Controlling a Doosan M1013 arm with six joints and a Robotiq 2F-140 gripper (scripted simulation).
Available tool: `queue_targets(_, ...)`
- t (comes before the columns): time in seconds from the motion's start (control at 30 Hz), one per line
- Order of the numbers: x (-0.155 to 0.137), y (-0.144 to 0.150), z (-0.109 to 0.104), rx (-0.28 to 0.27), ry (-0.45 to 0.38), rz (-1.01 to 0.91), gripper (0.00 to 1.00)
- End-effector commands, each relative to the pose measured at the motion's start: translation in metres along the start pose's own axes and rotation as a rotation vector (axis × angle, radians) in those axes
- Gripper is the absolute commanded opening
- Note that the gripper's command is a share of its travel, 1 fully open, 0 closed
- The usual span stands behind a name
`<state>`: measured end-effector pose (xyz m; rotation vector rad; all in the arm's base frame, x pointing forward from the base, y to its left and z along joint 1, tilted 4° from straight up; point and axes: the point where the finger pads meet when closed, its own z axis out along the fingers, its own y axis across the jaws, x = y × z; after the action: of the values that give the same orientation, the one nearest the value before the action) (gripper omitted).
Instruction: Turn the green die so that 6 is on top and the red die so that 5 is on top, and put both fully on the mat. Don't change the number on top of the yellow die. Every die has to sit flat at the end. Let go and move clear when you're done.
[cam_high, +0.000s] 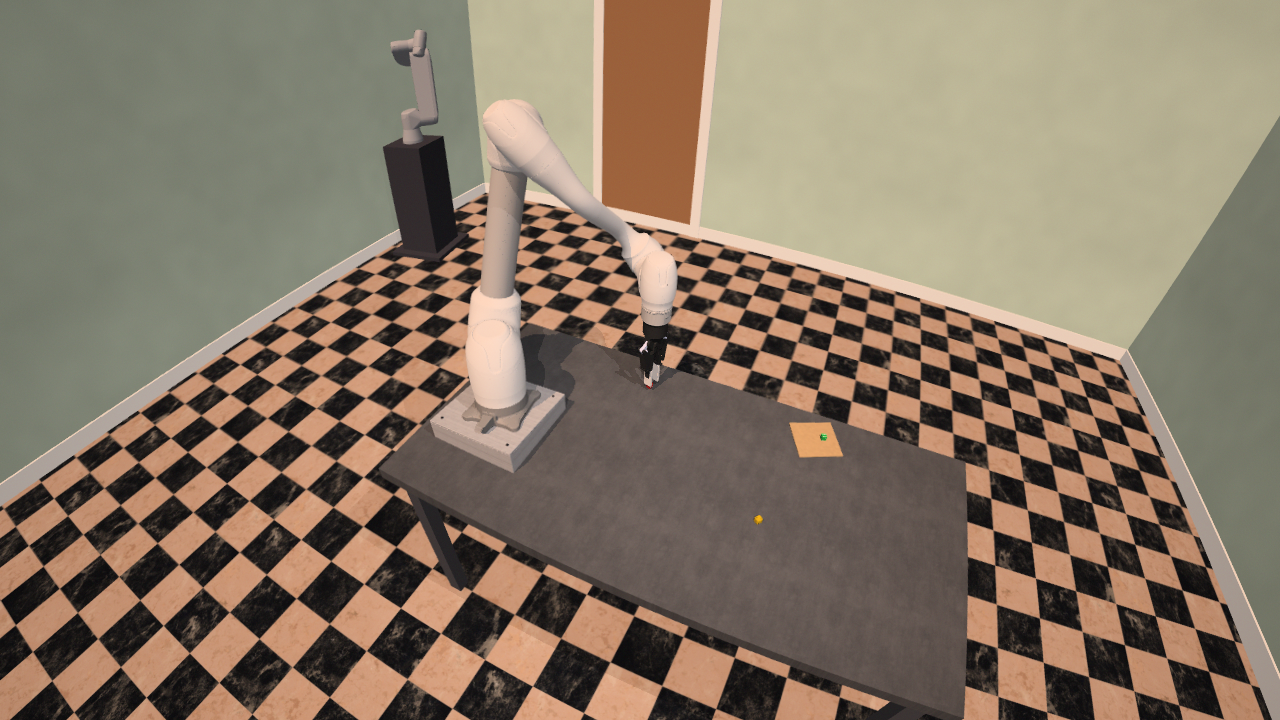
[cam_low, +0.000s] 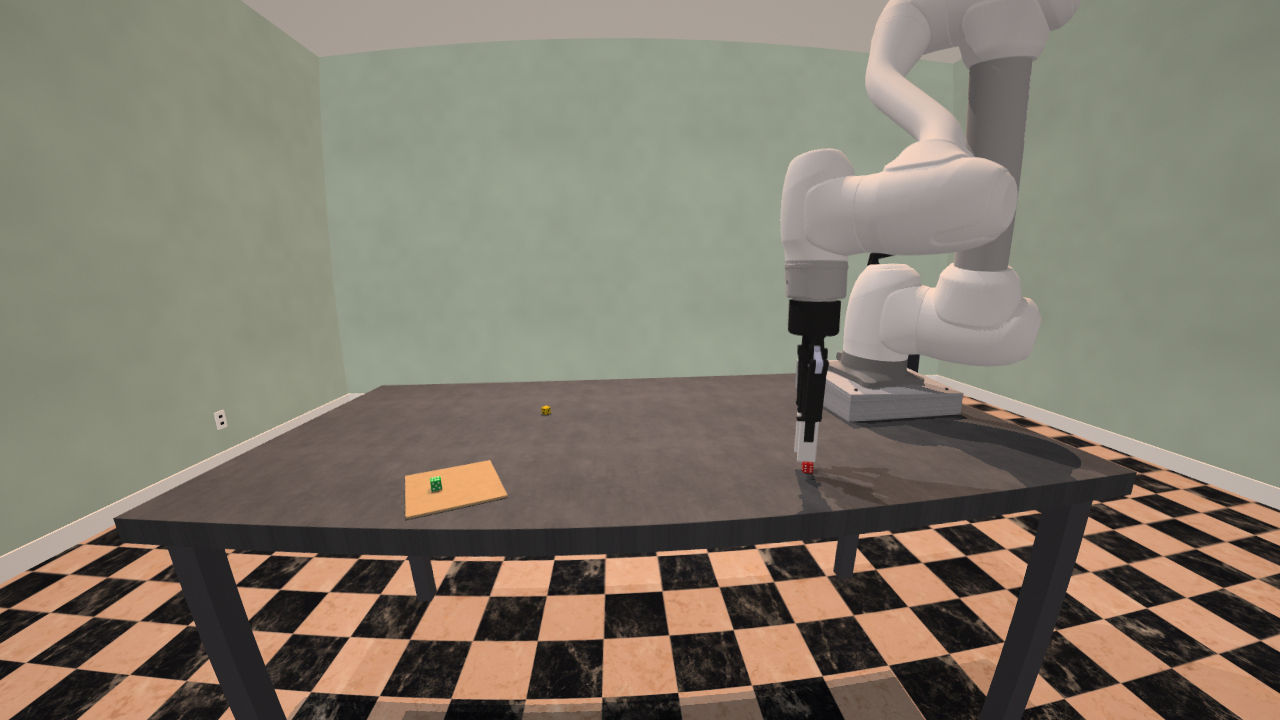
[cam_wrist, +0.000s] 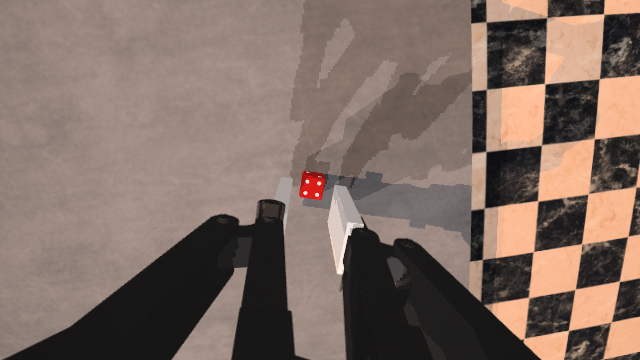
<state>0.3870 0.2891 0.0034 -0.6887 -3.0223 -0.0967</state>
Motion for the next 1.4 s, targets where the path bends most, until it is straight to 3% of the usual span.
queue_targets(0.0, 0.002, 0.0, 0.001, -0.003, 0.003, 0.006, 0.27)
queue_targets(0.7, 0.002, 0.0, 0.002, -0.003, 0.003, 0.006, 0.27)
queue_targets(1.37, 0.002, 0.0, 0.02, -0.003, 0.003, 0.006, 0.27)
